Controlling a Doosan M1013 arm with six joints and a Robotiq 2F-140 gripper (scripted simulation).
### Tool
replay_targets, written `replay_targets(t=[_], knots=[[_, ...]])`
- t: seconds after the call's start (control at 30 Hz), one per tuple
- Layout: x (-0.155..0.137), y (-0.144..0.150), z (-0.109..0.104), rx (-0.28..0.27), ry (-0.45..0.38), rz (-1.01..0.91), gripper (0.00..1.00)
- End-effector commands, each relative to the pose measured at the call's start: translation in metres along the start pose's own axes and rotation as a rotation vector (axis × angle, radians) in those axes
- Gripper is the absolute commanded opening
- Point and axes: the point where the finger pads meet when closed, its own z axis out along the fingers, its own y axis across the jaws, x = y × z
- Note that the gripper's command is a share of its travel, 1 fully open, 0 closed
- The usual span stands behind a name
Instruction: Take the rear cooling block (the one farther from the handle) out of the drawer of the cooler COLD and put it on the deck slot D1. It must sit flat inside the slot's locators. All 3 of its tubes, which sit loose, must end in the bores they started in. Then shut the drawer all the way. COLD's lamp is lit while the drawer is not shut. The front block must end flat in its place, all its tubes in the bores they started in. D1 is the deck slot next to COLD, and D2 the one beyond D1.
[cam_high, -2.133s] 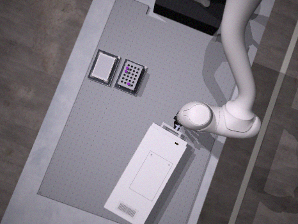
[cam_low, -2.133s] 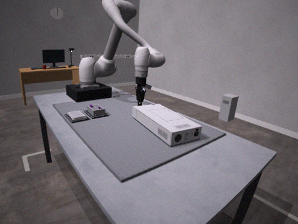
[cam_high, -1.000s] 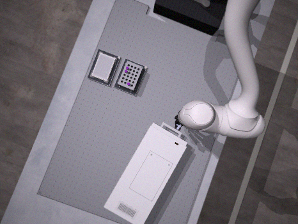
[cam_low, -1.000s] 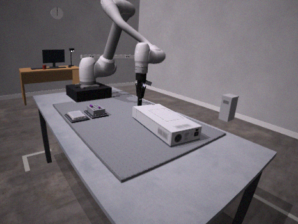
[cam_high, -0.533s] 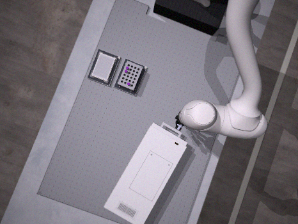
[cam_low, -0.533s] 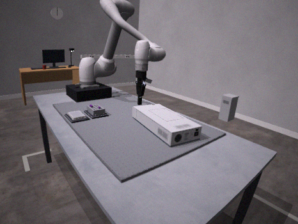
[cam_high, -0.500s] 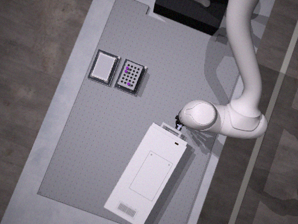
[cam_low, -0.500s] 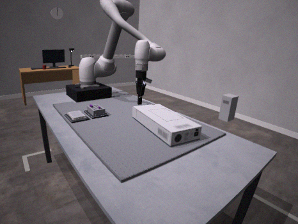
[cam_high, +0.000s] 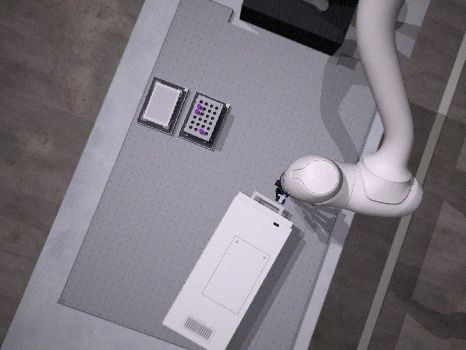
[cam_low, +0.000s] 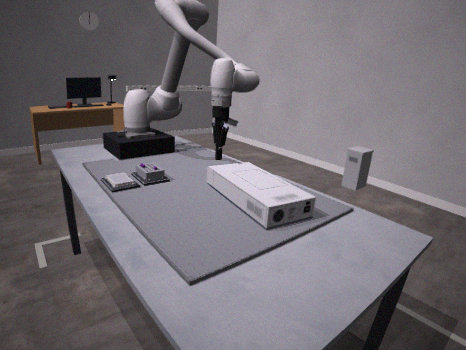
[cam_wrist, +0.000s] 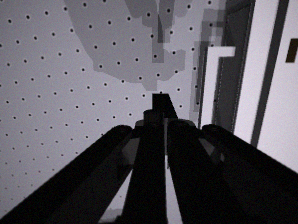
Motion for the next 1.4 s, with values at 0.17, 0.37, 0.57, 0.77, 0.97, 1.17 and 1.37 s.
replay_targets(t=[0.17, 0.37, 0.57, 0.77, 0.97, 1.17, 1.37], knots=[[0.003, 0.001, -0.017, -0.003, 0.003, -0.003, 0.1], [0.003, 0.0, -0.022, -0.002, 0.003, -0.003, 0.1], [0.003, 0.001, -0.03, -0.003, 0.003, -0.003, 0.1], [0.003, 0.001, -0.038, -0.003, 0.003, -0.004, 0.1], [0.003, 0.001, -0.044, -0.003, 0.003, -0.004, 0.1], [0.003, 0.001, -0.052, -0.003, 0.003, -0.004, 0.1], [0.002, 0.0, -0.049, -0.001, 0.002, -0.001, 0.1]])
